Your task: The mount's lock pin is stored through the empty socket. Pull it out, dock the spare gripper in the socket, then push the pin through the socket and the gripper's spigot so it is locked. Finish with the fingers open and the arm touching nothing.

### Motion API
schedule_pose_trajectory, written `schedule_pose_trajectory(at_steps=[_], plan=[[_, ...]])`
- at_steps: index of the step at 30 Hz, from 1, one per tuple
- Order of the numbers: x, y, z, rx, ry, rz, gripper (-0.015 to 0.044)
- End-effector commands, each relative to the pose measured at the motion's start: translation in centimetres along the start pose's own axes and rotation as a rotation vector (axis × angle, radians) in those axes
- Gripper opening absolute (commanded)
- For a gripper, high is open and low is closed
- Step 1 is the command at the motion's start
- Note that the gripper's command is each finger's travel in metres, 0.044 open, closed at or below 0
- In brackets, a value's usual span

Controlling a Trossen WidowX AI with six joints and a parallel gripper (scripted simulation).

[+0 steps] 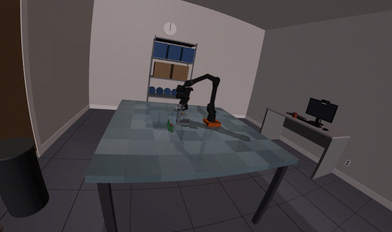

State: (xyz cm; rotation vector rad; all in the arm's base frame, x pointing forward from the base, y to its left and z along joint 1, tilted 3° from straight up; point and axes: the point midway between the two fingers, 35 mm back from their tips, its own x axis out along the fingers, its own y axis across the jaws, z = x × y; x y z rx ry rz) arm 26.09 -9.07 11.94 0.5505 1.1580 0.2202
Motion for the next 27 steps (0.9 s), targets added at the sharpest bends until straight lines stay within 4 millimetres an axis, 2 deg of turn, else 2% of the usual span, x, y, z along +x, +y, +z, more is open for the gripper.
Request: schedule_pose_trajectory(at_steps=[1,27], plan=[[-0.2,0.8,-0.8,0.083,0.009,0.056,0.0000],[-1.7,5.8,-5.7,0.740,0.155,0.401,0.0000]])
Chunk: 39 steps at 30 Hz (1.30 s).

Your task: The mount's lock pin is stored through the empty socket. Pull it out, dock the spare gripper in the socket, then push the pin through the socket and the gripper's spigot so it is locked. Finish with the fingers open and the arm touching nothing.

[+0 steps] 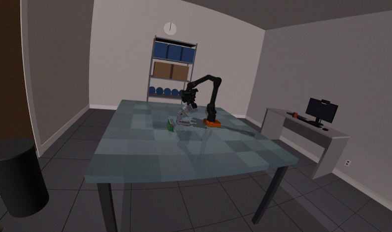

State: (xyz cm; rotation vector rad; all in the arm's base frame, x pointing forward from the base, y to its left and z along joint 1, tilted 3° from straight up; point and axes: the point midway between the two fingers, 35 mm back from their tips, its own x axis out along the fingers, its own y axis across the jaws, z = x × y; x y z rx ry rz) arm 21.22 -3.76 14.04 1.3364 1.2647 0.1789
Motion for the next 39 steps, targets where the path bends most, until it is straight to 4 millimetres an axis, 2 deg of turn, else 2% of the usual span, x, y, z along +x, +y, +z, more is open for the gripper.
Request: schedule_pose_trajectory(at_steps=[1,10,19,39], plan=[[-0.1,0.7,-1.0,0.115,0.019,0.068,0.0000],[-0.5,1.8,-2.7,0.367,0.070,0.191,0.0000],[-0.4,1.8,-2.7,0.377,0.075,0.193,0.0000],[1.3,1.5,-0.6,0.417,0.112,0.187,0.0000]])
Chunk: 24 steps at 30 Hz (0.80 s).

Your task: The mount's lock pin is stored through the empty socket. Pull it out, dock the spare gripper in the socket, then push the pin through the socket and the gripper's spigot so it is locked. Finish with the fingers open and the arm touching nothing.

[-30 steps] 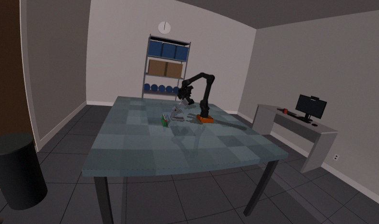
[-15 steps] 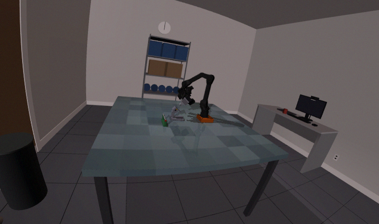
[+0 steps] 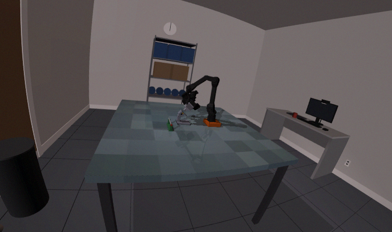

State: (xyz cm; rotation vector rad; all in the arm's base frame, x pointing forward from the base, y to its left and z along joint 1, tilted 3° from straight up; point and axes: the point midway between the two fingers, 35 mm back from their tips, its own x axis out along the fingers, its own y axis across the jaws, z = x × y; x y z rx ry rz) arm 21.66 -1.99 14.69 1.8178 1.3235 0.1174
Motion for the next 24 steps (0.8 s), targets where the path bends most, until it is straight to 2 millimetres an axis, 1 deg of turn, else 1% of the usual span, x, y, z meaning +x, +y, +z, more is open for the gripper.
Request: schedule_pose_trajectory(at_steps=[1,24], plan=[[0.3,0.2,0.4,0.001,0.002,0.012,0.0000],[2.0,0.2,3.1,-0.001,0.002,0.013,0.0000]])
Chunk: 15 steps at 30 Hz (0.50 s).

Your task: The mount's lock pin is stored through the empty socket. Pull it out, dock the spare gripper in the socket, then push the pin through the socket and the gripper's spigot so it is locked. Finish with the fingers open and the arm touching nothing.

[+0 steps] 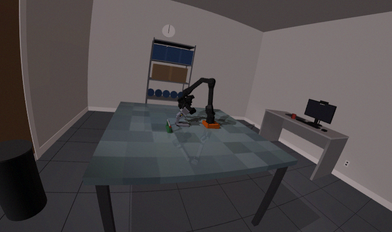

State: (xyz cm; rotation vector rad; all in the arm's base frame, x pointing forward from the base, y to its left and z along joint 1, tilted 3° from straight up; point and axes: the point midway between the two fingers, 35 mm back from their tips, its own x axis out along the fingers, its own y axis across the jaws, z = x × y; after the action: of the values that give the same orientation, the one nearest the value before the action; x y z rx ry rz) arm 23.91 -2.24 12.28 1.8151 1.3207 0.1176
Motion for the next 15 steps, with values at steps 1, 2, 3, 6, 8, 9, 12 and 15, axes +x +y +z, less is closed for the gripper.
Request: schedule_pose_trajectory(at_steps=[1,2,3,6,8,9,12,15], plan=[[0.31,0.22,0.36,0.002,0.004,0.013,0.0000],[0.39,0.22,0.48,0.002,0.004,0.013,0.0000],[0.46,0.22,0.60,0.002,0.004,0.013,0.0000],[0.68,0.23,0.96,0.002,0.004,0.013,0.0000],[0.76,0.23,1.10,0.001,0.004,0.013,0.0000],[0.78,0.23,1.12,0.001,0.004,0.013,0.0000],[0.67,0.04,0.96,0.004,0.003,0.003,0.0000],[0.67,0.04,0.96,0.004,0.003,0.003,0.0000]])
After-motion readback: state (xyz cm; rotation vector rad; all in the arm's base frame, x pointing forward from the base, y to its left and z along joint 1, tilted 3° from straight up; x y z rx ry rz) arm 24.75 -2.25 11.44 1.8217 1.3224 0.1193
